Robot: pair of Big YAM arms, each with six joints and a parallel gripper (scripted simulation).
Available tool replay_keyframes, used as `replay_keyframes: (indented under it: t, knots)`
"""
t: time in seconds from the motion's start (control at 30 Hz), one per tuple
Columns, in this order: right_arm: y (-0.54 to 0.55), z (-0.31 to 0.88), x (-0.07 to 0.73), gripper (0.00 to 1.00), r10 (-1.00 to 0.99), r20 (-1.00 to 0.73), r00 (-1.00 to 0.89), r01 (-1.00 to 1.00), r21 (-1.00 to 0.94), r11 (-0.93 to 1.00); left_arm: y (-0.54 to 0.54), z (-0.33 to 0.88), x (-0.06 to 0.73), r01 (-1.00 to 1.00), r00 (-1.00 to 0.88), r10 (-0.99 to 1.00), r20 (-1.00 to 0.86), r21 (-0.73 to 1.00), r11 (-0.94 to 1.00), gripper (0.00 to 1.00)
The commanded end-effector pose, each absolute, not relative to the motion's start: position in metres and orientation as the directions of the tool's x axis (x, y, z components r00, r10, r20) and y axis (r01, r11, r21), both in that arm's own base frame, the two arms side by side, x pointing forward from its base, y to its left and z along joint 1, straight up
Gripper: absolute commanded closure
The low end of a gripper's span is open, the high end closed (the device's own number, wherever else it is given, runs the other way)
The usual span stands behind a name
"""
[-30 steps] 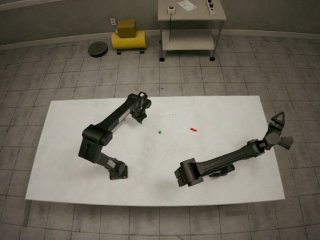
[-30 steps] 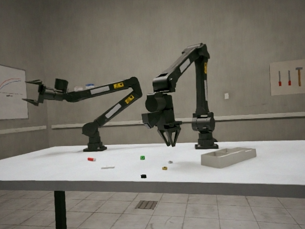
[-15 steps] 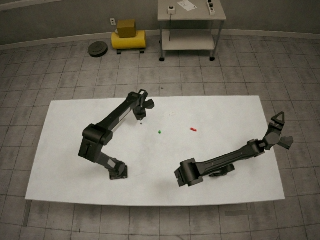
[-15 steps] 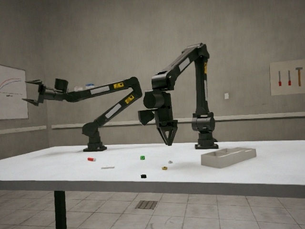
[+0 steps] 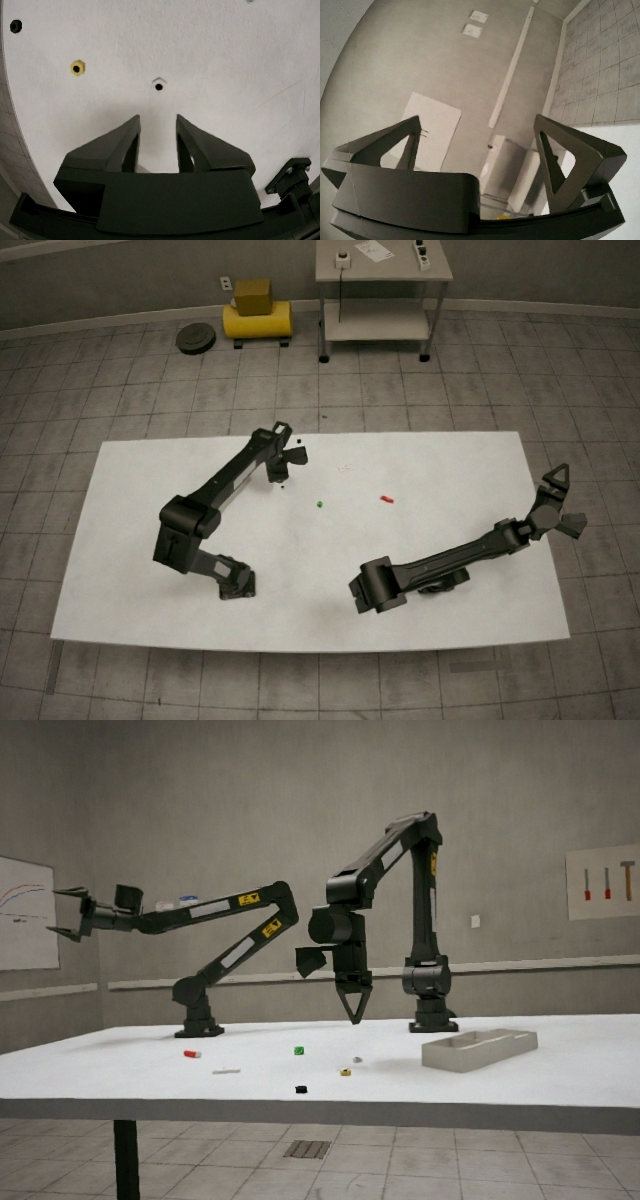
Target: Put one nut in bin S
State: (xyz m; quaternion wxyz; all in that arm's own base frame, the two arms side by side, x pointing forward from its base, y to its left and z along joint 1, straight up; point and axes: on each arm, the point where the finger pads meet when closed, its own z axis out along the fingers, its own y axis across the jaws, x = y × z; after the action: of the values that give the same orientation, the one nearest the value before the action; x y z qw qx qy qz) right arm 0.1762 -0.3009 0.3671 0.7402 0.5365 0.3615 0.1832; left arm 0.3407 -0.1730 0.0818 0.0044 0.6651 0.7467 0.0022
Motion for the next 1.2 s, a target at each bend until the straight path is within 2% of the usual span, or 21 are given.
replay_keyframes:
  t: [0.0,0.83,1.17]
  knots:
    - [-0.303,0.371,0.172,0.0,0.647,-0.343,0.681,0.12,0.924,0.363,-0.173,0.081,0.338,0.997,-0.077,0.997,-0.012,0.015,0.077,0.7]
    - [-0.303,0.371,0.172,0.0,0.647,-0.343,0.681,0.12,0.924,0.363,-0.173,0.072,0.337,0.997,-0.075,0.997,0.001,-0.005,0.075,0.7]
    - [-0.303,0.371,0.172,0.0,0.647,-0.343,0.681,0.12,0.924,0.363,-0.186,0.09,0.36,0.996,-0.073,0.997,-0.026,0.04,0.074,0.7]
